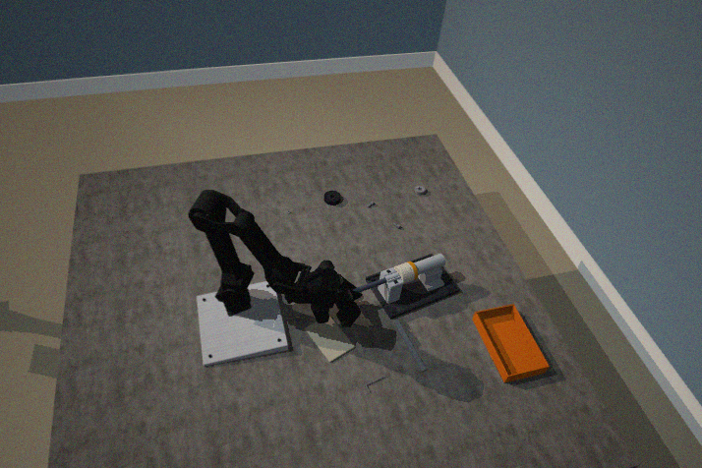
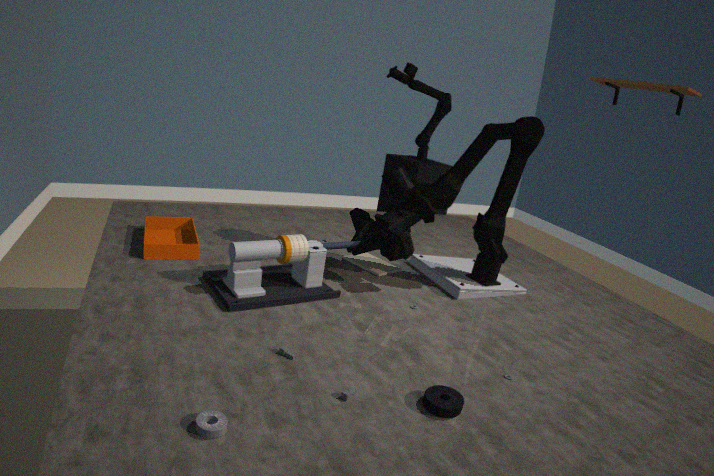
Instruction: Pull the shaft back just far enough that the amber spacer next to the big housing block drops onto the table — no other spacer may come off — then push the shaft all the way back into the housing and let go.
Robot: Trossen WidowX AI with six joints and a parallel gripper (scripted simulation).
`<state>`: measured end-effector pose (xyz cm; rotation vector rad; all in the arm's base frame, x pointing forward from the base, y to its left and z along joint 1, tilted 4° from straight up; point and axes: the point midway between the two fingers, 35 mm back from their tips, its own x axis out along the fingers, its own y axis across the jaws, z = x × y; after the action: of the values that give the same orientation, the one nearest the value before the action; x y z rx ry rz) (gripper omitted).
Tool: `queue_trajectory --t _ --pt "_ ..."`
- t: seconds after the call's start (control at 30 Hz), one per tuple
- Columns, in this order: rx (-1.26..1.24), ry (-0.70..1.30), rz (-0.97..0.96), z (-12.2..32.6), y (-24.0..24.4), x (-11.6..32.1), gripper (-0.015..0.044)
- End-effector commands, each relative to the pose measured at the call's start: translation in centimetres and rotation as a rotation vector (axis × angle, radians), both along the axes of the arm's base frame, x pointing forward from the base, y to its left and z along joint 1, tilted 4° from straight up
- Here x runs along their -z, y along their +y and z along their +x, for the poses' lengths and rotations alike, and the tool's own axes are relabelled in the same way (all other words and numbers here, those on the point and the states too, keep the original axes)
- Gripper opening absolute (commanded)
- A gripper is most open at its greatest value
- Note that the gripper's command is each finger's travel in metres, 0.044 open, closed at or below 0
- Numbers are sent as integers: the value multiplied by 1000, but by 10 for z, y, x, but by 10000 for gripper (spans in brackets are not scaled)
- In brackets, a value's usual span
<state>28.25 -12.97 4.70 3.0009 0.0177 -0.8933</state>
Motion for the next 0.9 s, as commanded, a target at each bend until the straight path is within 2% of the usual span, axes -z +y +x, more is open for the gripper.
queue_trajectory --t 0.0,0.87 --pt "-3 0 -5 -1 0 0 0" --pt "-3 1 -5 -4 0 0 0"
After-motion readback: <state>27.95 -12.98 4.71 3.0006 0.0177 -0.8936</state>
